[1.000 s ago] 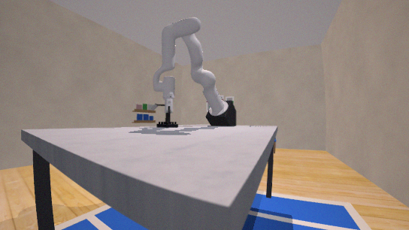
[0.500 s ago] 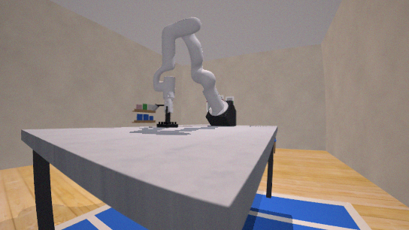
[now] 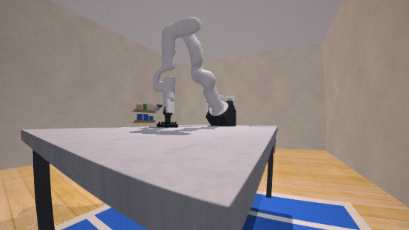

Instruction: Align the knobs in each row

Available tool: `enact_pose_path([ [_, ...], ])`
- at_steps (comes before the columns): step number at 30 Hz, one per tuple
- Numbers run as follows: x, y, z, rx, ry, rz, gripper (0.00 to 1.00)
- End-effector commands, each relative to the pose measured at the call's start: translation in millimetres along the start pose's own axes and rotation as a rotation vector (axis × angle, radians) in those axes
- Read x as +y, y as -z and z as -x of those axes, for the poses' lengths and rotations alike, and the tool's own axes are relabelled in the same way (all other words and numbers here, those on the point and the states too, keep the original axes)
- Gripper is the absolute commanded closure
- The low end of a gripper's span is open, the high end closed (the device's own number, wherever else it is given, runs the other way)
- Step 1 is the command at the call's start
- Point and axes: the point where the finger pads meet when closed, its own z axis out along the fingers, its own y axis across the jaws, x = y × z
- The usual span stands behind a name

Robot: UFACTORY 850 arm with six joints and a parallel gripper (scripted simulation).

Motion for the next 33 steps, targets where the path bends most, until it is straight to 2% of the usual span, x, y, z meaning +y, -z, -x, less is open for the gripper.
enact_pose_path([
  [1,-0.5,0.3,-0.4,-0.015,-0.105,0.008,0.92],
  [11,-0.5,0.3,-0.4,-0.015,-0.247,0.009,0.92],
  [33,-0.5,0.3,-0.4,-0.014,-0.325,0.01,0.92],
])
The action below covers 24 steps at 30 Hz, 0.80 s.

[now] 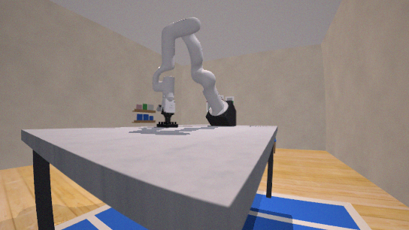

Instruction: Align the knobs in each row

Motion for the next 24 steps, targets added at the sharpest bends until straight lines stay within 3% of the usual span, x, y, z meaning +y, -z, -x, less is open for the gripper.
enact_pose_path([
  [1,-0.4,0.2,-0.1,0.0,-0.004,0.0,0.92],
  [14,-0.4,0.2,-0.1,0.0,-0.004,0.0,0.92],
  [15,-0.4,0.2,-0.1,0.0,-0.004,0.0,0.81],
  [24,-0.4,0.2,-0.1,0.0,-0.004,0.0,0.81],
])
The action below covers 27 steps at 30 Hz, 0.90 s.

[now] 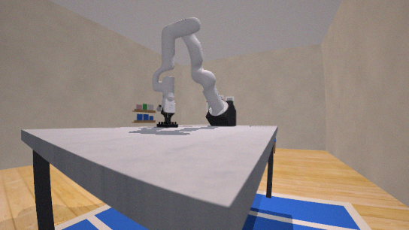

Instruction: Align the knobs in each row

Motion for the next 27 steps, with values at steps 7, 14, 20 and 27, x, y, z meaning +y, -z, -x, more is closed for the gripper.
enact_pose_path([
  [7,0,0,0,0.0,0.0,-0.001,0.81],
  [14,0,2,0,0.0,0.0,-0.001,0.81],
  [20,0,13,0,0.0,0.0,-0.001,0.81],
  [27,0,27,0,0.0,0.0,-0.001,0.81],
])
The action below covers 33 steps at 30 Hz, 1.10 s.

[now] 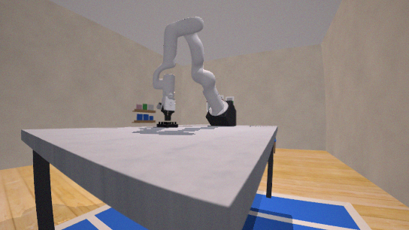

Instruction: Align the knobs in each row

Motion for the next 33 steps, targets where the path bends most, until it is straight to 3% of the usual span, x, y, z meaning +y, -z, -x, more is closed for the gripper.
enact_pose_path([
  [1,-0.7,12.7,-0.1,-0.003,0.0,0.002,0.81],
  [23,-0.7,20.0,0.0,-0.003,0.004,0.002,0.81],
  [33,-3.1,20.7,3.1,-0.006,0.163,0.005,0.81],
])
